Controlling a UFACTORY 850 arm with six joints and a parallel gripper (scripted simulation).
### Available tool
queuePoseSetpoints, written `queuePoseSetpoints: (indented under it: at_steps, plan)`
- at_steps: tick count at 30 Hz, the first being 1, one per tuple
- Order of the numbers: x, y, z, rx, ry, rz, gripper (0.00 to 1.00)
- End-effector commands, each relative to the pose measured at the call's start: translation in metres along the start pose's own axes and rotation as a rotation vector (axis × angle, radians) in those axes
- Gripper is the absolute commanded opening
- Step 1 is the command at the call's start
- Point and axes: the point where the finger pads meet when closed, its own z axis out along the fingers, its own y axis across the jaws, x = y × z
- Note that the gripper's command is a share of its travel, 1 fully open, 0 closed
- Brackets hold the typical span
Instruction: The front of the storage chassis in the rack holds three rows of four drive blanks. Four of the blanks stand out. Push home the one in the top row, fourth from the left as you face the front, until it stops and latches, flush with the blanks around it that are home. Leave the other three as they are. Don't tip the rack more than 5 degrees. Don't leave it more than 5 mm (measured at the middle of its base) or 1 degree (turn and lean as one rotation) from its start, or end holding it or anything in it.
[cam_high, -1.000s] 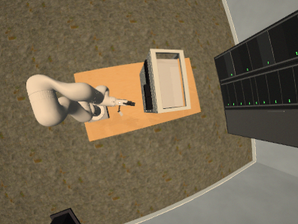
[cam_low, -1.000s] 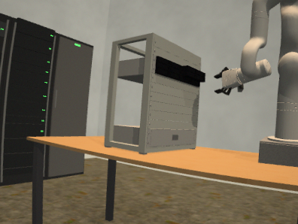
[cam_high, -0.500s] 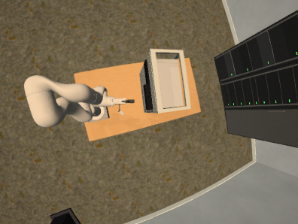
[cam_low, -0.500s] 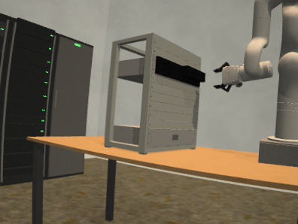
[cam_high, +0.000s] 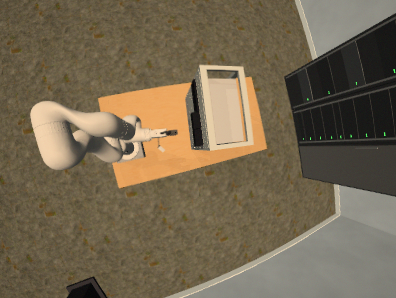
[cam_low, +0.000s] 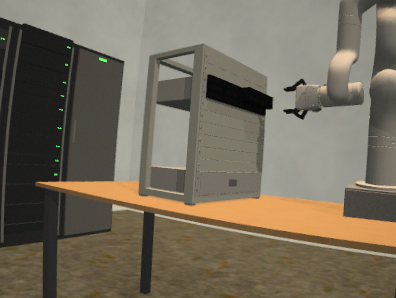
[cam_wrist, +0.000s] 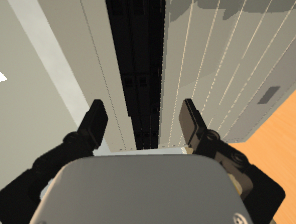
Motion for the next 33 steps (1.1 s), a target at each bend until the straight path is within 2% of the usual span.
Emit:
queuePoseSetpoints:
  at_steps: [1, 33]
  plan:
    - [-0.0021, -0.0032, -0.0005, 0.013, -0.010, -0.010, 1.00]
    - [-0.0073, -0.0101, -0.0031, 0.042, -0.035, -0.036, 1.00]
